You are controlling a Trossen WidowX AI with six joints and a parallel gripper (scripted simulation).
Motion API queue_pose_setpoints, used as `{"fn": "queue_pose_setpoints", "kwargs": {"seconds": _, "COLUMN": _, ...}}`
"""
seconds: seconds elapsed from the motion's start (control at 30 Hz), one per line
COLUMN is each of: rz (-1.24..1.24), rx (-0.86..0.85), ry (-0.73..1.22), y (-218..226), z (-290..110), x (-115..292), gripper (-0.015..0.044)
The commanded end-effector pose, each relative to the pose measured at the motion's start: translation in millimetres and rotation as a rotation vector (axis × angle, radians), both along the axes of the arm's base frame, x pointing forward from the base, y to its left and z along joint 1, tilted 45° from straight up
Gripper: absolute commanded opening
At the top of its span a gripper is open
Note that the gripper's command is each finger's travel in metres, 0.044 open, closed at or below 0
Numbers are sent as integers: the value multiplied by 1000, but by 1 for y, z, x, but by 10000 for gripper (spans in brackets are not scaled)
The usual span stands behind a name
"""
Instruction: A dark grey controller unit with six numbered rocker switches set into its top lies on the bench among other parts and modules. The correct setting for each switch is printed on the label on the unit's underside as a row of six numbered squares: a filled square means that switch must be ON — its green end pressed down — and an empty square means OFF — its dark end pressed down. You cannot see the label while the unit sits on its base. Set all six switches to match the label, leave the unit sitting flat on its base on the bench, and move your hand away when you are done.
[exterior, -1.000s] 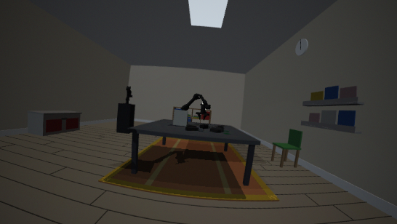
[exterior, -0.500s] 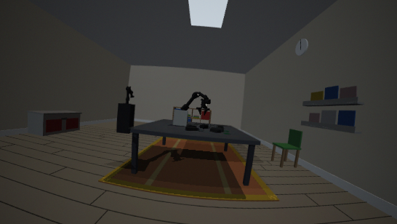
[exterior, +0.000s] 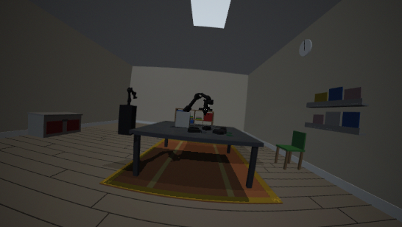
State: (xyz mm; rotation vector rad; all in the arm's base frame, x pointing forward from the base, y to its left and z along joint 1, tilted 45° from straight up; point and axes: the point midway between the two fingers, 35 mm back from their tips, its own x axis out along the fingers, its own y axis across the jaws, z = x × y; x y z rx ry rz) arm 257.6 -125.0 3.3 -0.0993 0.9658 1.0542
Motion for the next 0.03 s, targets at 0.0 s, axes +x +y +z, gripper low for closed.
{"fn": "queue_pose_setpoints", "kwargs": {"seconds": 0.0, "rz": 4, "rx": -3, "ry": -2, "y": -1, "z": 0, "x": 0, "gripper": 0}}
